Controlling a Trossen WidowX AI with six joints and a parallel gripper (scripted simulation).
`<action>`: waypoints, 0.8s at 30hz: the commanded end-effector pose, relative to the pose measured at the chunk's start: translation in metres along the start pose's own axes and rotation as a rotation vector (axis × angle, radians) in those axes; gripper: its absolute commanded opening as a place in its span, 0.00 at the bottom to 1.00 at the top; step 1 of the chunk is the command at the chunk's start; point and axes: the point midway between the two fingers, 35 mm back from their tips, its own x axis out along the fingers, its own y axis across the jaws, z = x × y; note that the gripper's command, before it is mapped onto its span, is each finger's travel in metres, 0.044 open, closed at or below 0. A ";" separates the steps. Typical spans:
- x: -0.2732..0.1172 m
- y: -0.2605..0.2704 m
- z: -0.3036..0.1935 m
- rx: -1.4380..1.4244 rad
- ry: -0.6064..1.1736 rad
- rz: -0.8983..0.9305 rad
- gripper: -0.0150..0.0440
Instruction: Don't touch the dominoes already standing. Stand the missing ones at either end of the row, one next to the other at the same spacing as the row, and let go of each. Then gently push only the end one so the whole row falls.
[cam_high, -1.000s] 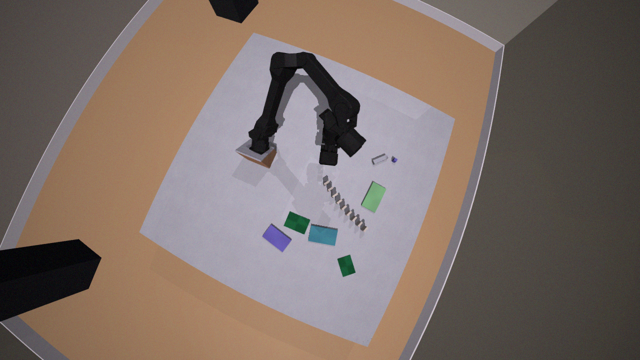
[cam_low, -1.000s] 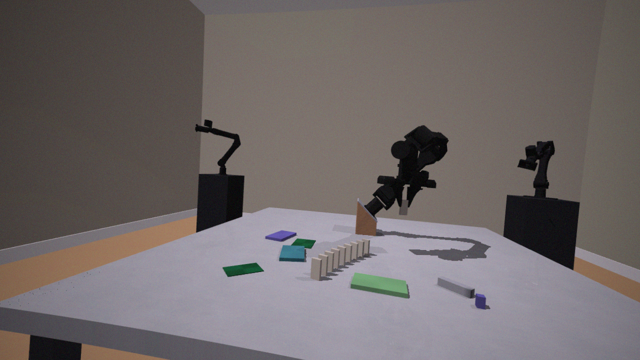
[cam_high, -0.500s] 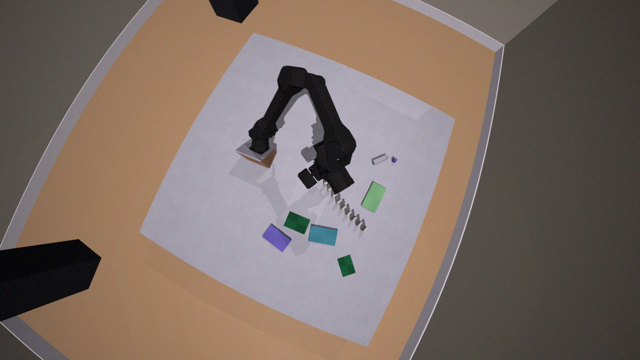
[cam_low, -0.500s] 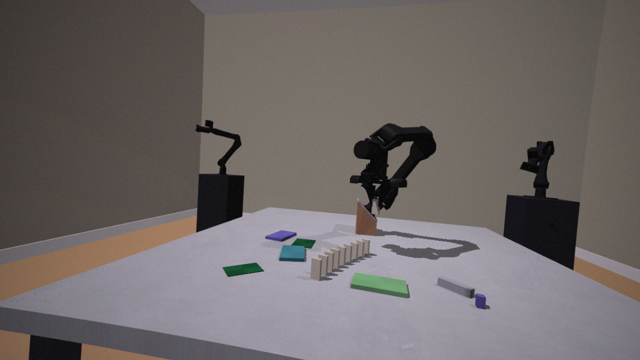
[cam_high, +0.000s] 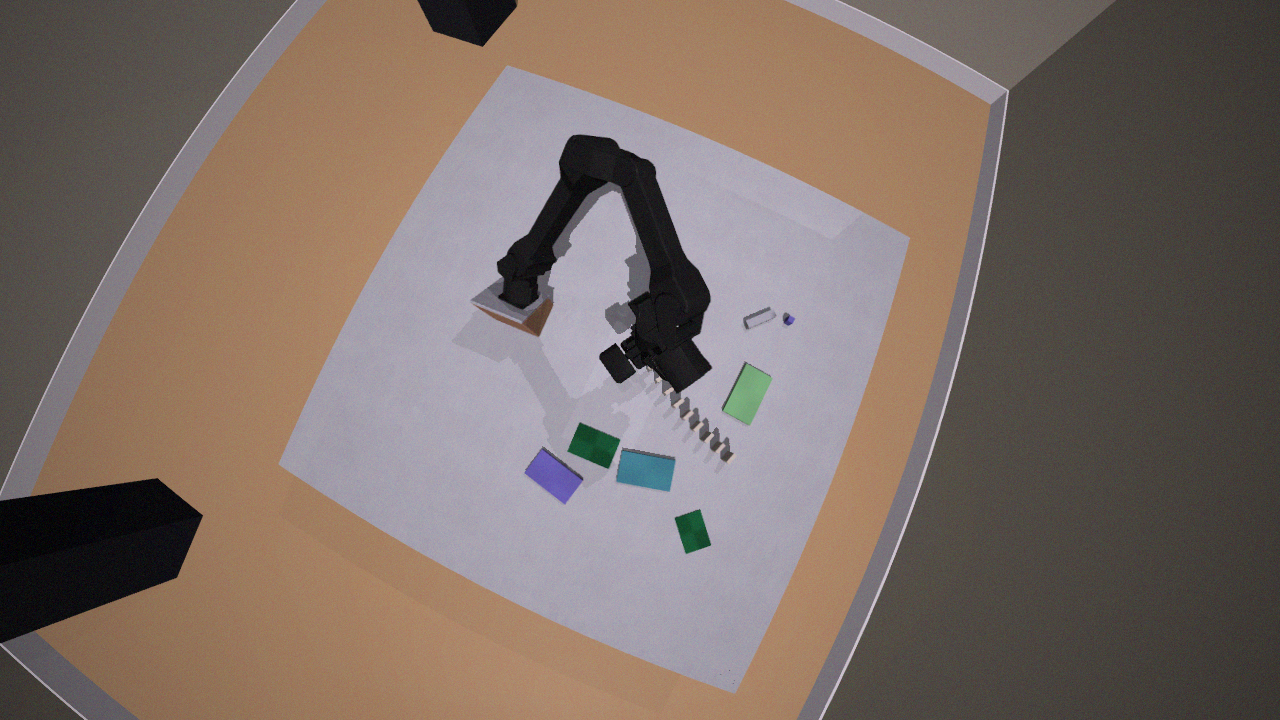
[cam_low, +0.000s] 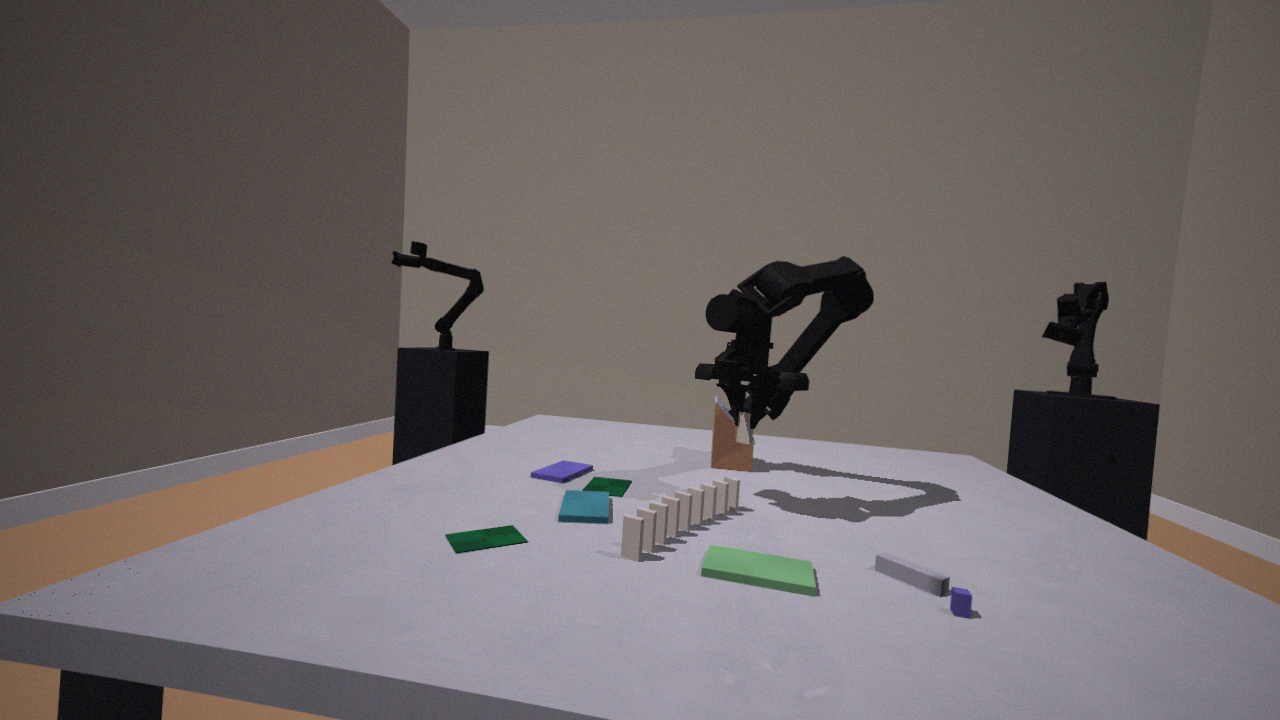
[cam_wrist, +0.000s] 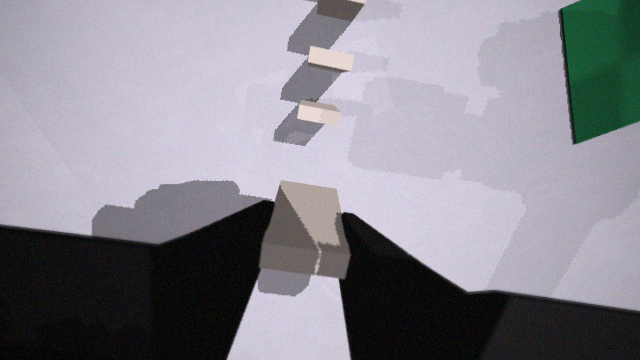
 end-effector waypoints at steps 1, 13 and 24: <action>0.028 -0.001 0.000 0.015 0.017 0.001 0.44; 0.092 -0.001 -0.007 0.014 0.021 0.007 0.44; 0.104 -0.001 -0.010 0.013 0.023 0.009 0.44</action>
